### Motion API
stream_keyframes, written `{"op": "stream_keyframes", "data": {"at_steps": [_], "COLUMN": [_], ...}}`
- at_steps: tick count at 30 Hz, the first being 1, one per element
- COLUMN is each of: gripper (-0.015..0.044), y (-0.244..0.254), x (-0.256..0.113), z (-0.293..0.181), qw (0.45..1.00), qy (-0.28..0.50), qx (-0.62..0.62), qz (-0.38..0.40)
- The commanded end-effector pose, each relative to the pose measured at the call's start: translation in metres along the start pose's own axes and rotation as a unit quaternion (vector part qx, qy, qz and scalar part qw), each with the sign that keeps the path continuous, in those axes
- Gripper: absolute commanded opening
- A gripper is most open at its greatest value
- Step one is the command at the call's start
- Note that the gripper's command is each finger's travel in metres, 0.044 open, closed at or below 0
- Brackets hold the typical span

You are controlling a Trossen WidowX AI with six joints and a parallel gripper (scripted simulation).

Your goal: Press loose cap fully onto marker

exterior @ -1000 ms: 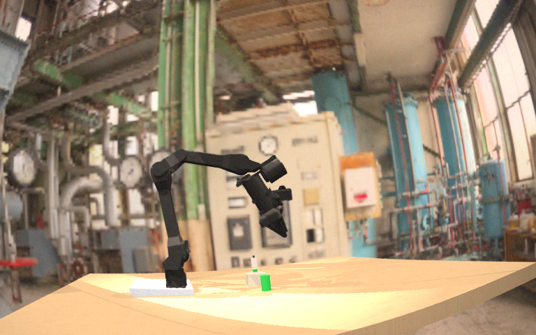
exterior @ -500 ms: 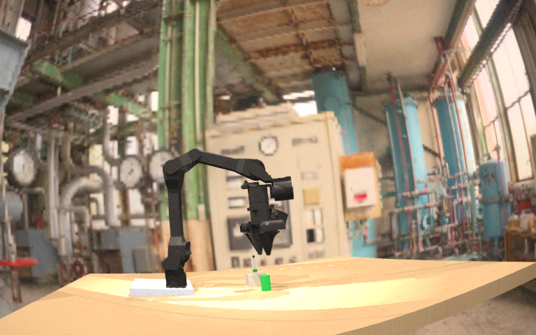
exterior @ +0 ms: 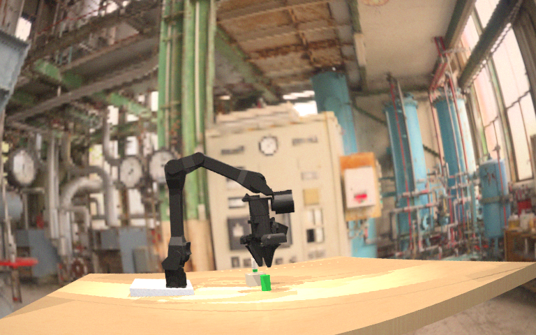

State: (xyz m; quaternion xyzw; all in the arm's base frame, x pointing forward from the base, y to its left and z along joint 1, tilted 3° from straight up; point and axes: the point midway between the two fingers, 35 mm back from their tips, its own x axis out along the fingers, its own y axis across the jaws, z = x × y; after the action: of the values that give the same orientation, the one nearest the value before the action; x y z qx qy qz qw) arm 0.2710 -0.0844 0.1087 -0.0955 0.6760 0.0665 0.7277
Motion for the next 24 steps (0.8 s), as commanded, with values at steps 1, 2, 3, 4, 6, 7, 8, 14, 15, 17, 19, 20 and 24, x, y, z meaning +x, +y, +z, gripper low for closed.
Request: {"op": "stream_keyframes", "data": {"at_steps": [1, 2, 3, 4, 6, 7, 8, 14, 15, 17, 19, 20, 24], "gripper": [0.0248, 0.0248, 0.0248, 0.0248, 0.0248, 0.0248, 0.0248, 0.0248, 0.0248, 0.0248, 0.0248, 0.0248, 0.0248], "y": [0.002, 0.002, 0.002, 0.002, 0.001, 0.001, 0.001, 0.001, 0.001, 0.001, 0.001, 0.001, 0.001], "x": [0.010, 0.010, 0.011, 0.012, 0.015, 0.017, 0.019, 0.028, 0.030, 0.033, 0.036, 0.038, 0.044], "z": [-0.001, -0.001, -0.001, -0.001, -0.001, -0.001, -0.001, -0.001, -0.001, -0.001, -0.001, -0.001, -0.001], "qw": [1.000, 1.000, 1.000, 1.000, 1.000, 1.000, 1.000, 1.000, 1.000, 1.000, 1.000, 1.000, 1.000], "qy": [0.003, 0.003, 0.003, 0.003, 0.003, 0.003, 0.003, 0.003, 0.003, 0.003, 0.003, 0.003, 0.003], "qx": [-0.002, -0.002, -0.002, -0.002, -0.002, -0.002, -0.002, -0.002, -0.002, -0.002, -0.002, -0.002, -0.002], "qz": [-0.001, -0.001, -0.001, -0.001, -0.001, -0.001, -0.001, -0.001, -0.001, -0.001, -0.001, -0.001, -0.001]}}
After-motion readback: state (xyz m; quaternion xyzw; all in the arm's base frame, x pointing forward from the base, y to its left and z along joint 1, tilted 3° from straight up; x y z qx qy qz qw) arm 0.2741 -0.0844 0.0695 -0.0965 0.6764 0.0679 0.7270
